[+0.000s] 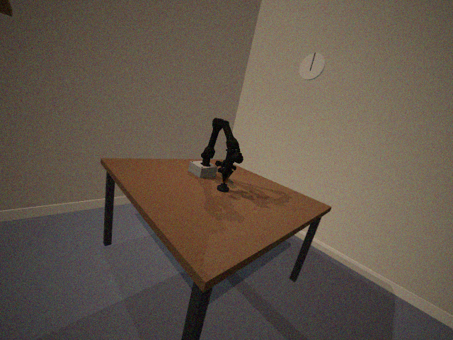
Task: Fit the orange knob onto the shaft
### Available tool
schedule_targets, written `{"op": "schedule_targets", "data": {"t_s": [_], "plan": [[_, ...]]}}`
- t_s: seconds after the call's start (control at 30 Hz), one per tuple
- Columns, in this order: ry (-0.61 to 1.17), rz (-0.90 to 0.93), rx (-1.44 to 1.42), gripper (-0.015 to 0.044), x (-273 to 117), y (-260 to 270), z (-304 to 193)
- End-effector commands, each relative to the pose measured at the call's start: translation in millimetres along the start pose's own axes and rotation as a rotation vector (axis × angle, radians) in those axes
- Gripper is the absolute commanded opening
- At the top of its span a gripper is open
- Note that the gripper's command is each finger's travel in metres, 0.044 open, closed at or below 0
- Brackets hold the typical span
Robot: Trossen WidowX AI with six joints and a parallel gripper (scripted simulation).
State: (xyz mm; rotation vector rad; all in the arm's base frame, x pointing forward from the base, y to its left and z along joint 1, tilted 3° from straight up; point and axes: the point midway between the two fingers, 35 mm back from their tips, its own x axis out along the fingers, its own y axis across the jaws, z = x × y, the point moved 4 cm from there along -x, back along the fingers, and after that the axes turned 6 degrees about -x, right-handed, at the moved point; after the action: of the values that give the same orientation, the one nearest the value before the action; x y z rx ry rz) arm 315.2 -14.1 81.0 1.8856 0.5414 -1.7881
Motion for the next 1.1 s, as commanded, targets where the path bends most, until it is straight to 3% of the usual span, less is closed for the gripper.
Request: {"op": "schedule_targets", "data": {"t_s": [0.0, 1.07], "plan": [[0.002, 0.003, 0.007, 0.0, 1, 0, 0], [0.002, 0.003, 0.001, 0.0, 19, 0, 0]]}}
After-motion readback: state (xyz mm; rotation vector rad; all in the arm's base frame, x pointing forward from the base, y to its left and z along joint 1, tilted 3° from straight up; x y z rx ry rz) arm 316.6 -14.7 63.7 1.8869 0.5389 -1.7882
